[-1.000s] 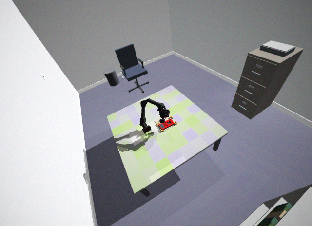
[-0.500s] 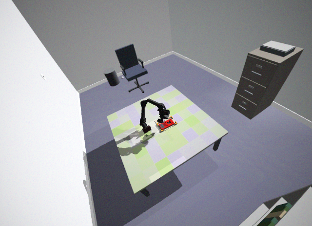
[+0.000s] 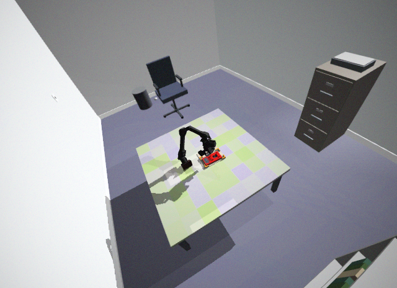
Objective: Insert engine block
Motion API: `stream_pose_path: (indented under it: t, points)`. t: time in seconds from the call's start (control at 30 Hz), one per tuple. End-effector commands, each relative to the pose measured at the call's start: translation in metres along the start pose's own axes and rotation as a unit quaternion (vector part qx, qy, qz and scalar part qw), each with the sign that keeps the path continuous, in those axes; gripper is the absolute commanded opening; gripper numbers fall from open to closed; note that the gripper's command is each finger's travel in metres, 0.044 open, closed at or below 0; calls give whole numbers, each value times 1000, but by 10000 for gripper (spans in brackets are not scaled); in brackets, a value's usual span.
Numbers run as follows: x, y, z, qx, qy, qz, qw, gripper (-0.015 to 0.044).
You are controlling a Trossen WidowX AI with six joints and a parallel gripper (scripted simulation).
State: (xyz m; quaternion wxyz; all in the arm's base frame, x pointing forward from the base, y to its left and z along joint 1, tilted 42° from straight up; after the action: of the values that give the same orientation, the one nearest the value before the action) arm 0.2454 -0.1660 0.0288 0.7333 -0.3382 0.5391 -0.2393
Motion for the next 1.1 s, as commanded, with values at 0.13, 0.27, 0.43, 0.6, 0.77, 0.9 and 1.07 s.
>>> stream_pose_path:
  t: [0.13, 0.27, 0.43, 0.6, 0.77, 0.9, 1.07]
  points:
    - [0, 10, 0, 2, 79, 1, 997, 0]
    - [0, 17, 0, 2, 89, 1, 996, 0]
    - [0, 25, 0, 2, 89, 1, 996, 0]
    - [0, 33, 0, 2, 89, 1, 996, 0]
    - [0, 42, 0, 2, 89, 1, 996, 0]
    - [0, 48, 0, 2, 89, 1, 996, 0]
    - [0, 57, 0, 2, 88, 1, 996, 0]
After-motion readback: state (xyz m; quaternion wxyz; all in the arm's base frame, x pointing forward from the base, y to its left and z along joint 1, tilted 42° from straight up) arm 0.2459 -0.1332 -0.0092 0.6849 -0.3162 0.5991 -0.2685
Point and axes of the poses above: the point midway between the two fingers, 35 mm back from their tips, its own y axis out along the fingers, its own z axis across the jaws, x = y × z, the point moved 3 cm from there along -y, back along the fingers, and after that the axes turned 10 degrees about -y, right-handed, at the moved point
